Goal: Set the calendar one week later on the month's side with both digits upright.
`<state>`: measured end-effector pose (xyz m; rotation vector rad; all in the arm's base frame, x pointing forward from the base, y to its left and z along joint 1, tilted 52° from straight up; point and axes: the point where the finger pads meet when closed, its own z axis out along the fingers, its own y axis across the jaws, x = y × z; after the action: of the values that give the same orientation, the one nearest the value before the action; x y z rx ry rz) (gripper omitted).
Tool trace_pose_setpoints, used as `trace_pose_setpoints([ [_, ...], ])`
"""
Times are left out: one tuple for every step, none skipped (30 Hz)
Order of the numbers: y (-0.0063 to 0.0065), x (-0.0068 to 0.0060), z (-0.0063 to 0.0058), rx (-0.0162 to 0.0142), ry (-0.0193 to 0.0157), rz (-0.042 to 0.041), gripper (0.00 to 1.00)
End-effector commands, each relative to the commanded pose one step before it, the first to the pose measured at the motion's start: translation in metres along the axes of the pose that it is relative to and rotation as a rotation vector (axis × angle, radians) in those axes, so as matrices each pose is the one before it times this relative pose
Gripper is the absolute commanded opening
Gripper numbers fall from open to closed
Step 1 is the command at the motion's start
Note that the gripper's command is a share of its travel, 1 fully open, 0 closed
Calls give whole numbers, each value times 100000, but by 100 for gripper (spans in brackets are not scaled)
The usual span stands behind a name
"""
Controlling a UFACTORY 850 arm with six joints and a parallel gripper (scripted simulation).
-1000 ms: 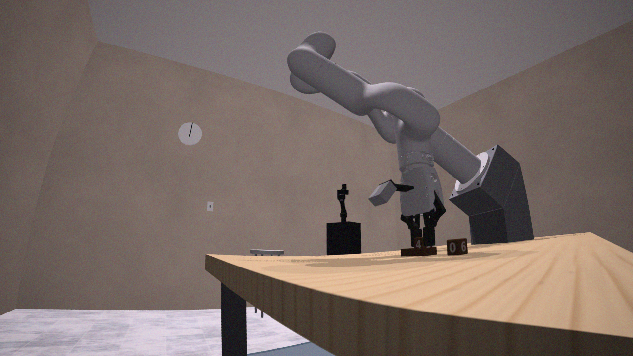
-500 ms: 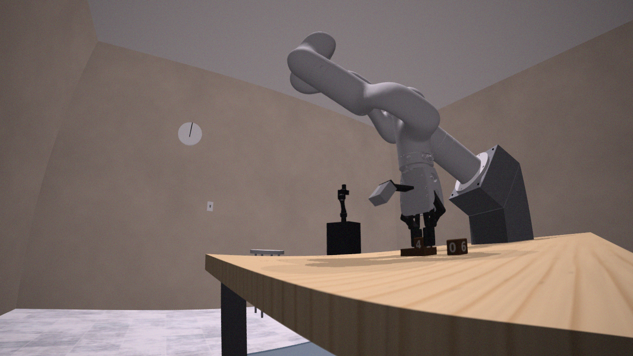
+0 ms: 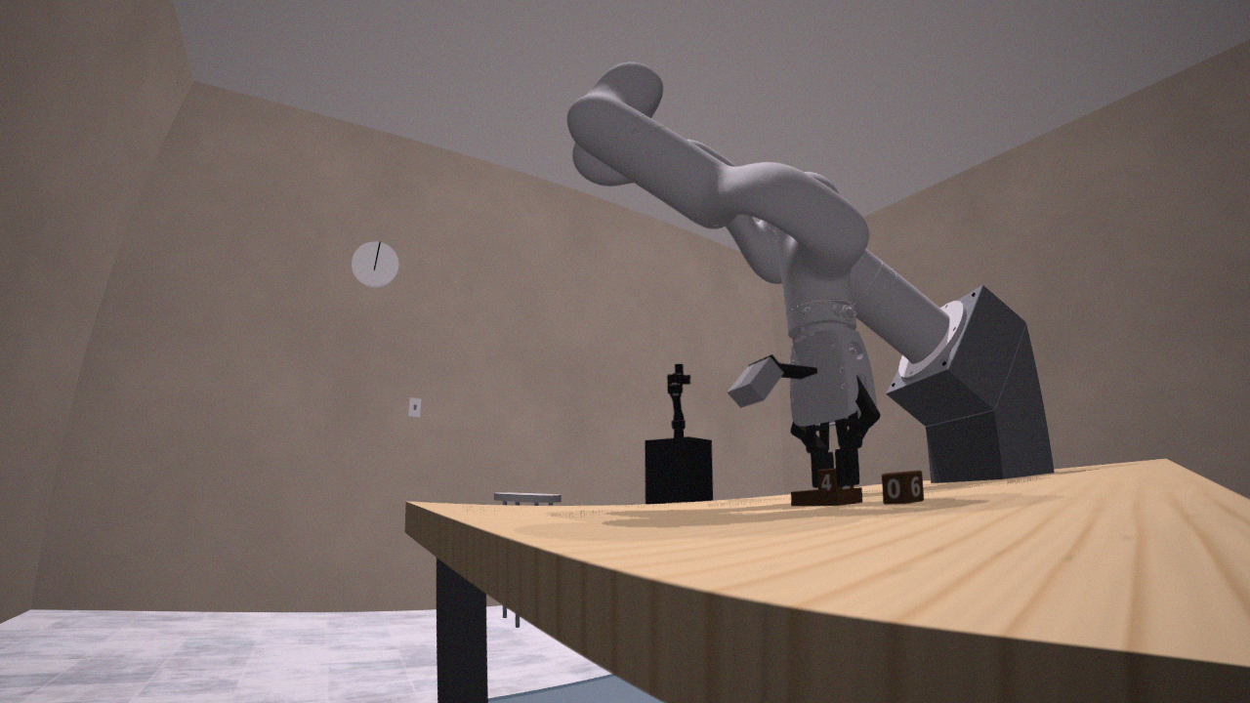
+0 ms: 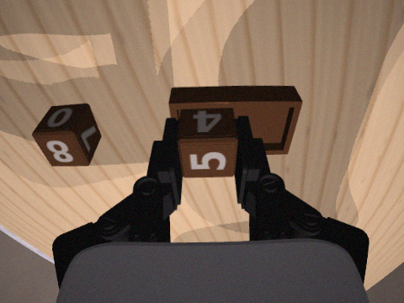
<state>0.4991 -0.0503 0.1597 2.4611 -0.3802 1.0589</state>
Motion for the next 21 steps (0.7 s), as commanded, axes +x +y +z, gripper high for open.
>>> trace_pose_setpoints([
  [-18, 18, -22, 44, 46, -3, 27],
  [0, 0, 0, 0, 0, 0, 27],
  [0, 0, 0, 0, 0, 0, 27],
  [0, 0, 0, 0, 0, 0, 27],
  [0, 0, 0, 0, 0, 0, 27],
  [0, 0, 0, 0, 0, 0, 27],
  [0, 0, 0, 0, 0, 0, 27],
  [0, 0, 0, 0, 0, 0, 31],
  [0, 0, 0, 0, 0, 0, 31],
  [0, 0, 0, 0, 0, 0, 31],
  [0, 0, 0, 0, 0, 0, 35],
  [0, 0, 0, 0, 0, 0, 35],
  [0, 0, 0, 0, 0, 0, 35],
  [0, 0, 0, 0, 0, 0, 35],
  [0, 0, 0, 0, 0, 0, 35],
  [0, 0, 0, 0, 0, 0, 39],
  [0, 0, 0, 0, 0, 0, 39],
  [0, 0, 0, 0, 0, 0, 39],
  [0, 0, 0, 0, 0, 0, 43],
  [0, 0, 0, 0, 0, 0, 43],
  [0, 0, 0, 0, 0, 0, 43],
])
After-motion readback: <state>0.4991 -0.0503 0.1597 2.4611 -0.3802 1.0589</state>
